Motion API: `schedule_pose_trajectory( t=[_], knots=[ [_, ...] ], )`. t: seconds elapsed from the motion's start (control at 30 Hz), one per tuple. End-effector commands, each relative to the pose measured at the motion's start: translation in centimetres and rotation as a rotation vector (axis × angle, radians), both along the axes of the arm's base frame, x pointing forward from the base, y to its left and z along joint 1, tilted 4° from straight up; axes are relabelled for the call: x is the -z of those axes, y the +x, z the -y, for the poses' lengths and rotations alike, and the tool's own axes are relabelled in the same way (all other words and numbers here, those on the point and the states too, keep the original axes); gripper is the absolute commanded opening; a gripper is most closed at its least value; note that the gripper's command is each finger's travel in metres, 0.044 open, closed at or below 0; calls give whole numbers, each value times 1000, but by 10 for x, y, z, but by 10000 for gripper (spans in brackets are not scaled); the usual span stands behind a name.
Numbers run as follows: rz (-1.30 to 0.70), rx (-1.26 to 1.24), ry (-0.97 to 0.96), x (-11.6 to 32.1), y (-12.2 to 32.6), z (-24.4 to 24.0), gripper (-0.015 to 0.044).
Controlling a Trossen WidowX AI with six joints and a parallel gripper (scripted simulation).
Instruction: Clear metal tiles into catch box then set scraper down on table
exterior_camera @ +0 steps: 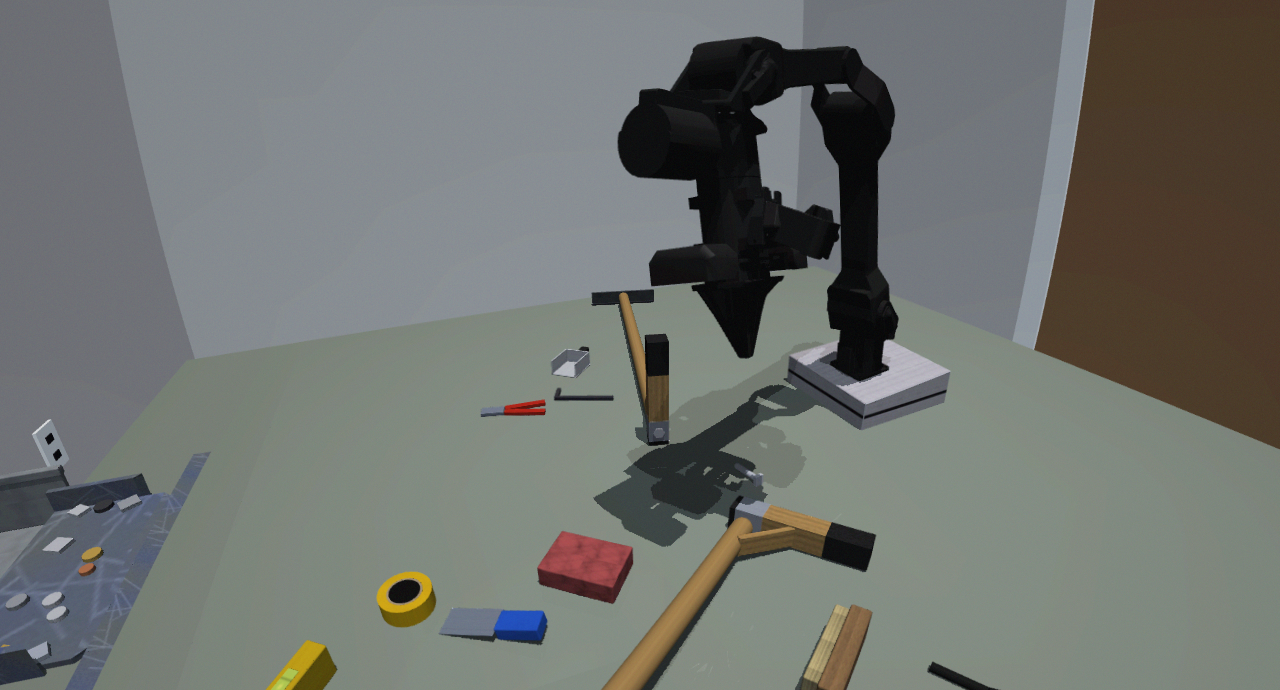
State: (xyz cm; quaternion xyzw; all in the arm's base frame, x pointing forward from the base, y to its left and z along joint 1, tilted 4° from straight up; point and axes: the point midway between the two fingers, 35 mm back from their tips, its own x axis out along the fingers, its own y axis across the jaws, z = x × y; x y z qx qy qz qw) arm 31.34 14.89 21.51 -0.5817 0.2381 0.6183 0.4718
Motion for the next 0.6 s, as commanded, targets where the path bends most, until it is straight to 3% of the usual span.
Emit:
schedule_pose_trajectory(
  t=[0.0, 0.57],
  knots=[
    [28, -91, -41, 2, 1, 6, 0],
    [111, -461, -185, 6, 1, 27, 0]
  ],
)
